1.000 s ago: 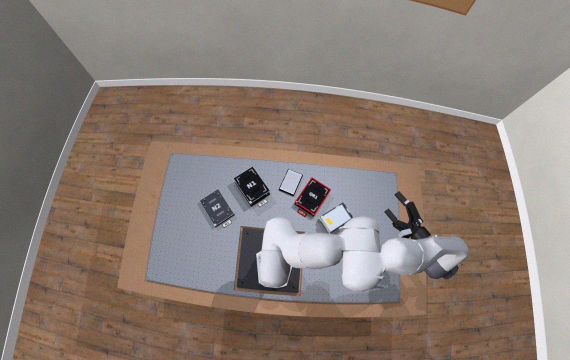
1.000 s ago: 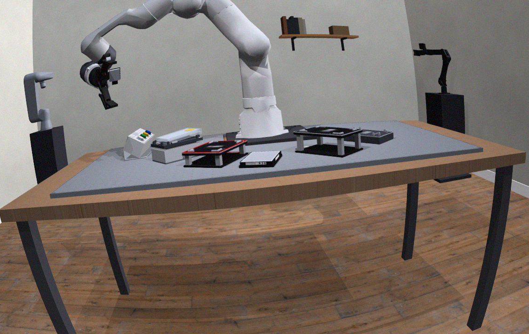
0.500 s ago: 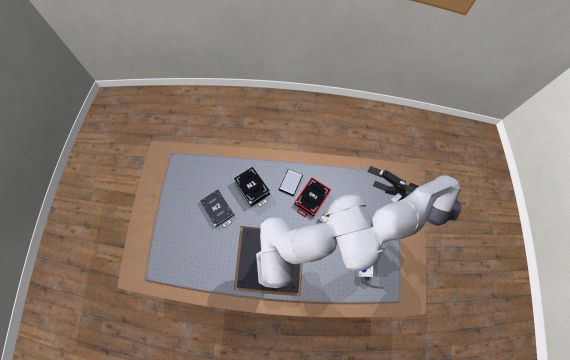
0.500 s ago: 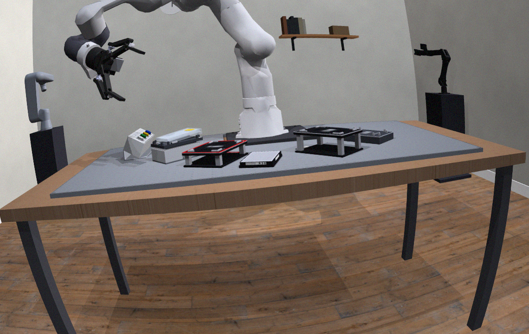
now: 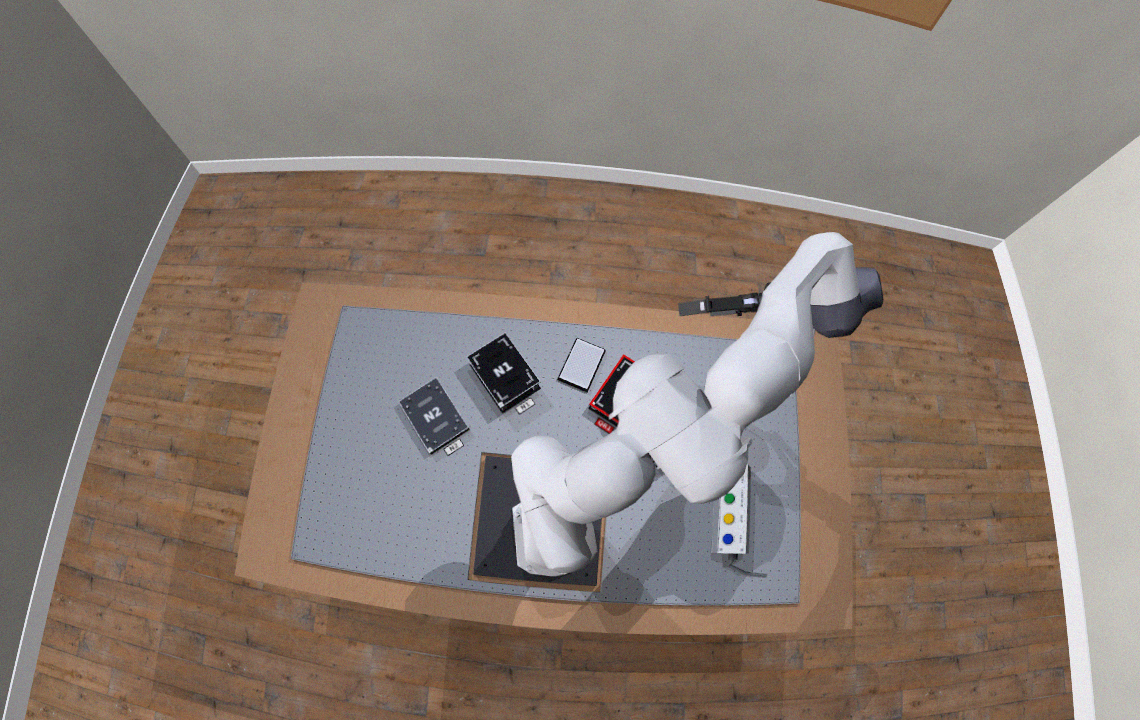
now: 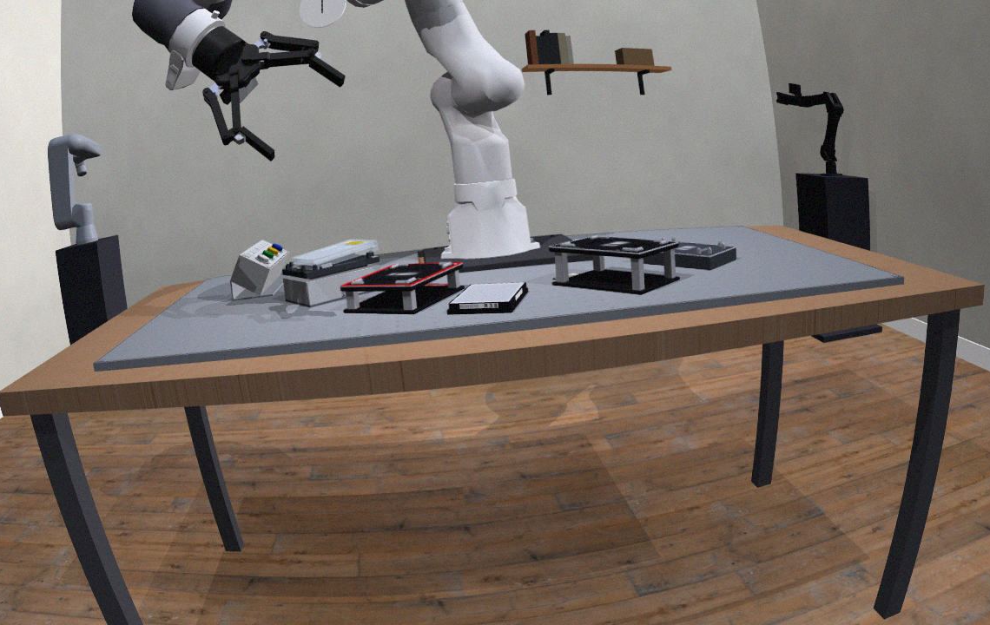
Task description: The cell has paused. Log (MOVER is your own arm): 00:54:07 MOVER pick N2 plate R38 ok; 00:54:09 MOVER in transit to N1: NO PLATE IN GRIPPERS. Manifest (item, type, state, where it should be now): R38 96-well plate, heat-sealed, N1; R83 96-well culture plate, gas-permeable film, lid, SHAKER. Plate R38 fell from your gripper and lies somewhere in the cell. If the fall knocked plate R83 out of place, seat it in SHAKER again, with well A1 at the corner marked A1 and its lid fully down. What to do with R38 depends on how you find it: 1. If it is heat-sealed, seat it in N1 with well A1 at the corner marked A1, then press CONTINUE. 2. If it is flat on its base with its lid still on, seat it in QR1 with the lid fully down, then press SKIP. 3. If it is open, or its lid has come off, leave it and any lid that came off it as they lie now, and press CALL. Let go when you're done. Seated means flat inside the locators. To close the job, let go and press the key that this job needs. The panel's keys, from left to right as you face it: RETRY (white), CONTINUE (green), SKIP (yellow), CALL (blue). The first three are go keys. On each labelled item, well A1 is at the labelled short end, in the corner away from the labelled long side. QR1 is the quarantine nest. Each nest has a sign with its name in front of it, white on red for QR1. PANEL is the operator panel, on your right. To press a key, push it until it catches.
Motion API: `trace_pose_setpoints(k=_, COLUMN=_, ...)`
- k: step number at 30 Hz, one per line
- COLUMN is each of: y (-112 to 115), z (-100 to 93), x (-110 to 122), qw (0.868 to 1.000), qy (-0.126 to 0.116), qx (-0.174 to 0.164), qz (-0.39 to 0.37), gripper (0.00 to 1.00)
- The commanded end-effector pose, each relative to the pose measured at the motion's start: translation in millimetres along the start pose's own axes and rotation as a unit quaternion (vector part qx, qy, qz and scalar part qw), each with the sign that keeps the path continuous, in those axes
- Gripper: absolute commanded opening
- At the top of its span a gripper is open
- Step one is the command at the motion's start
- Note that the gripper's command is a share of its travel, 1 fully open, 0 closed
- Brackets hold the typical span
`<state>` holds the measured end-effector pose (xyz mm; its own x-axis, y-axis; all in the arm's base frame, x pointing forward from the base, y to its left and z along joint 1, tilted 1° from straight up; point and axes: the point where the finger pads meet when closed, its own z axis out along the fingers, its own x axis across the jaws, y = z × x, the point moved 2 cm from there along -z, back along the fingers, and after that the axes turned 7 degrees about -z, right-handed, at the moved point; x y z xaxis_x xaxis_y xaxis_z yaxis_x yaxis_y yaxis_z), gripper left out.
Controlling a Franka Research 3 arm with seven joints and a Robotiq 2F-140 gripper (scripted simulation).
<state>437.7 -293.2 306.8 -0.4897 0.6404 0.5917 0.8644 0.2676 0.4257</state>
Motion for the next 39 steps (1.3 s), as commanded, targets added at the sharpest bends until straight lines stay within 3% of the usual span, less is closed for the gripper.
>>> trace_pose_setpoints(k=1, y=6, z=5.6, x=0, qw=0.996, qy=-0.019, qx=0.027, qz=-0.088, gripper=1.0)
trace_pose_setpoints(k=2, y=14, z=10.9, x=4, qw=0.988, qy=-0.024, qx=0.058, qz=-0.144, gripper=1.0)
trace_pose_setpoints(k=9, y=69, z=44.5, x=37, qw=0.953, qy=-0.022, qx=0.142, qz=-0.268, gripper=1.0)
trace_pose_setpoints(k=16, y=119, z=73.1, x=74, qw=0.889, qy=-0.017, qx=0.221, qz=-0.401, gripper=1.0)
trace_pose_setpoints(k=18, y=119, z=73.1, x=74, qw=0.889, qy=-0.017, qx=0.221, qz=-0.401, gripper=1.0)
trace_pose_setpoints(k=19, y=126, z=77.0, x=80, qw=0.859, qy=-0.015, qx=0.244, qz=-0.451, gripper=1.0)
trace_pose_setpoints(k=25, y=161, z=96.6, x=112, qw=0.79, qy=-0.009, qx=0.293, qz=-0.538, gripper=1.0)
trace_pose_setpoints(k=33, y=196, z=116.7, x=153, qw=0.676, qy=0.002, qx=0.347, qz=-0.65, gripper=1.0)
trace_pose_setpoints(k=35, y=196, z=116.7, x=153, qw=0.676, qy=0.002, qx=0.347, qz=-0.65, gripper=1.0)
trace_pose_setpoints(k=36, y=199, z=118.8, x=158, qw=0.636, qy=0.007, qx=0.358, qz=-0.683, gripper=1.0)
trace_pose_setpoints(k=39, y=209, z=124.1, x=170, qw=0.598, qy=0.012, qx=0.37, qz=-0.711, gripper=1.0)
